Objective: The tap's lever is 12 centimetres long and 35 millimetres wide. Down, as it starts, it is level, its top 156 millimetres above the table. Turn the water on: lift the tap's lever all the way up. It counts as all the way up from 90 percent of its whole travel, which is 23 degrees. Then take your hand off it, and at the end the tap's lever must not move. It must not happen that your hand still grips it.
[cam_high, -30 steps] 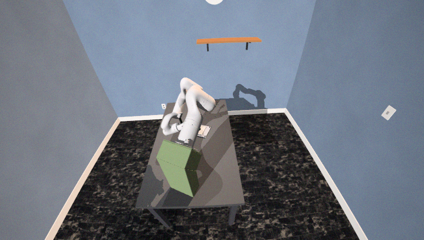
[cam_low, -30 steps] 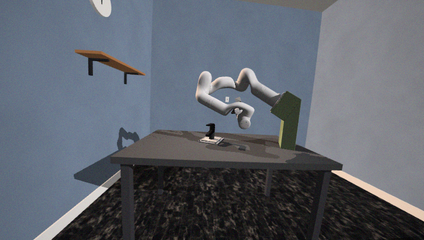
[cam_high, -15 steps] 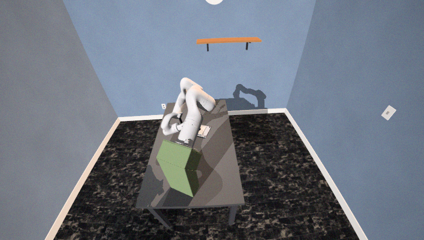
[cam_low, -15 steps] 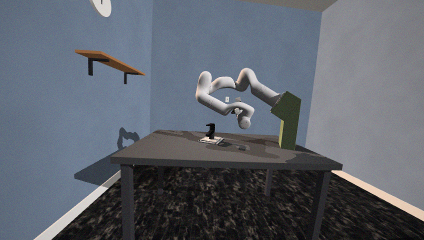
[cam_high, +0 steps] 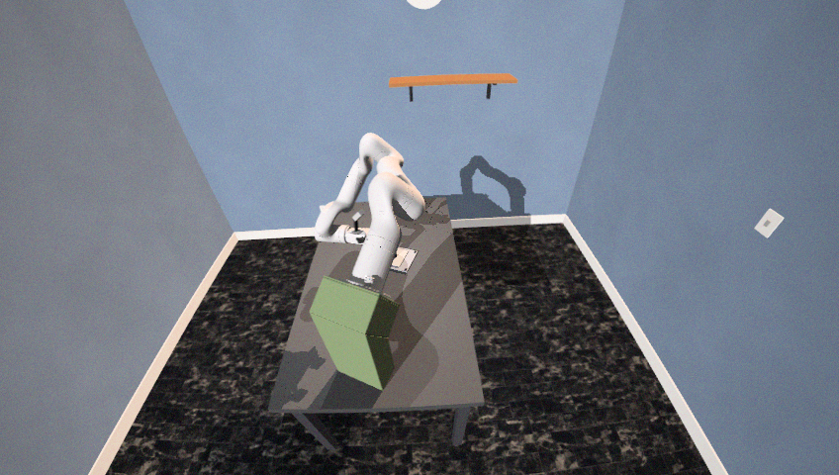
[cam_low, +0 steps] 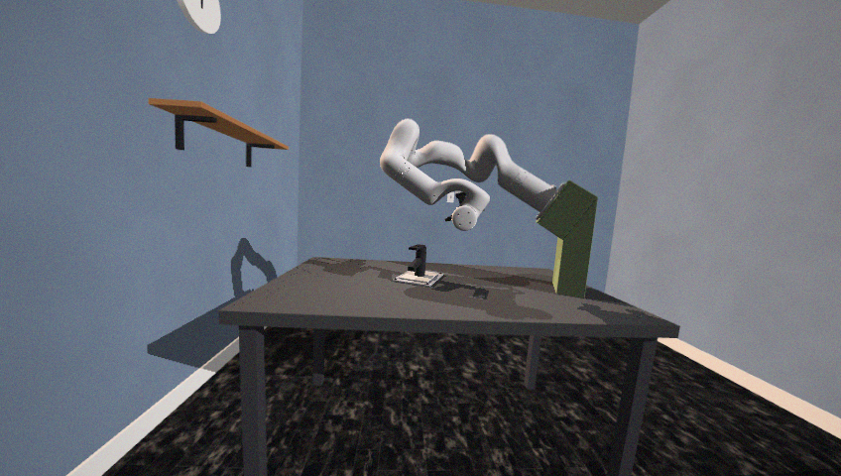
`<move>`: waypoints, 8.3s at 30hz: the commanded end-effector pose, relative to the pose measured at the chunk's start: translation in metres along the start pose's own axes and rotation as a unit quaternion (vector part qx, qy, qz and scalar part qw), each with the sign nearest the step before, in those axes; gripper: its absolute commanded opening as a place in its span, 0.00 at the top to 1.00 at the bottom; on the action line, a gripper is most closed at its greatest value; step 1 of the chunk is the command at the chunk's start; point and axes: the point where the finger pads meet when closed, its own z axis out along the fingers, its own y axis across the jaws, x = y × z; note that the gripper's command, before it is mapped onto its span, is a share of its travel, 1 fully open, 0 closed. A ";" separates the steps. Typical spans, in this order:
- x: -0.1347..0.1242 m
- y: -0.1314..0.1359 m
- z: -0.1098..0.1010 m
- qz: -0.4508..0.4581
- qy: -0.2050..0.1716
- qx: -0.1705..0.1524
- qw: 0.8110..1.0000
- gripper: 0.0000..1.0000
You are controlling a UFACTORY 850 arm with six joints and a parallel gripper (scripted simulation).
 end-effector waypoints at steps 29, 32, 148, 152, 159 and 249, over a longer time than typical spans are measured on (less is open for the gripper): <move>0.005 -0.143 -0.080 0.128 -0.525 0.045 0.840 0.00; 0.004 -0.156 -0.087 0.139 -0.568 0.048 0.810 0.00; 0.002 -0.210 -0.116 0.175 -0.716 0.062 0.673 0.25; -0.003 -0.211 -0.116 0.175 -0.716 0.062 0.673 0.25; -0.009 -0.214 -0.117 0.175 -0.716 0.062 0.673 0.25; -0.065 -0.233 -0.119 0.175 -0.716 0.062 0.673 0.25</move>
